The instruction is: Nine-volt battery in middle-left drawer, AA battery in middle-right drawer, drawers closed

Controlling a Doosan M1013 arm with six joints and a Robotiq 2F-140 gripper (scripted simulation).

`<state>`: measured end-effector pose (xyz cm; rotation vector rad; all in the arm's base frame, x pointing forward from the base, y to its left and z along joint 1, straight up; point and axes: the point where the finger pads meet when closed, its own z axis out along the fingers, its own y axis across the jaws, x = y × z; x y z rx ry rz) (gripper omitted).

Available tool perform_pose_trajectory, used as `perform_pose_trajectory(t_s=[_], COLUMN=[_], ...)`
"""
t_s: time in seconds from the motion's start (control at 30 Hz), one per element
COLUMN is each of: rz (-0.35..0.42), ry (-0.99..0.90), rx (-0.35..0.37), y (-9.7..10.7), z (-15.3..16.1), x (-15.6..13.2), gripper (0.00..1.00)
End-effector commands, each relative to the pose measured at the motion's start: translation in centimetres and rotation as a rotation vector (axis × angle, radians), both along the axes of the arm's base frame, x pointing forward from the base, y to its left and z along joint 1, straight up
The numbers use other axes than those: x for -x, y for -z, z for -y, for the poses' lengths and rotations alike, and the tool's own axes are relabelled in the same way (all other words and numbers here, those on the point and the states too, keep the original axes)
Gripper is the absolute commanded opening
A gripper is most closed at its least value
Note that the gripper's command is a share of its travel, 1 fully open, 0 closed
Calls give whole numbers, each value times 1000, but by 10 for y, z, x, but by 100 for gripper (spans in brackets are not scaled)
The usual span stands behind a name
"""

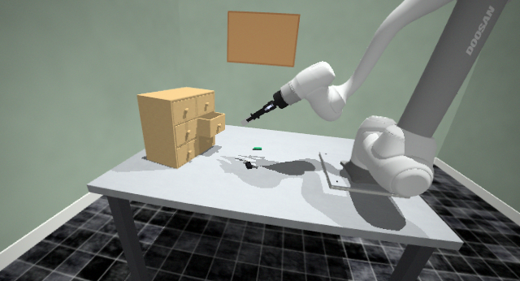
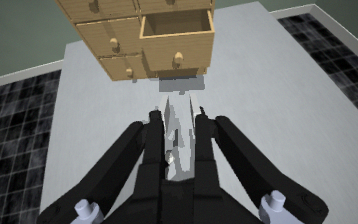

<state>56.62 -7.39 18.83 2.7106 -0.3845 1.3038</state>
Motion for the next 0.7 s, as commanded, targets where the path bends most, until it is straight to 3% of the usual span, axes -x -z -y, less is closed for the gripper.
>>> perform_pose_trajectory(t_s=[0.0, 0.67], rz=[-48, -156], ry=[20, 16], rx=[6, -29], y=[-2, -11], z=[0, -4], x=[1, 10], gripper=[20, 20])
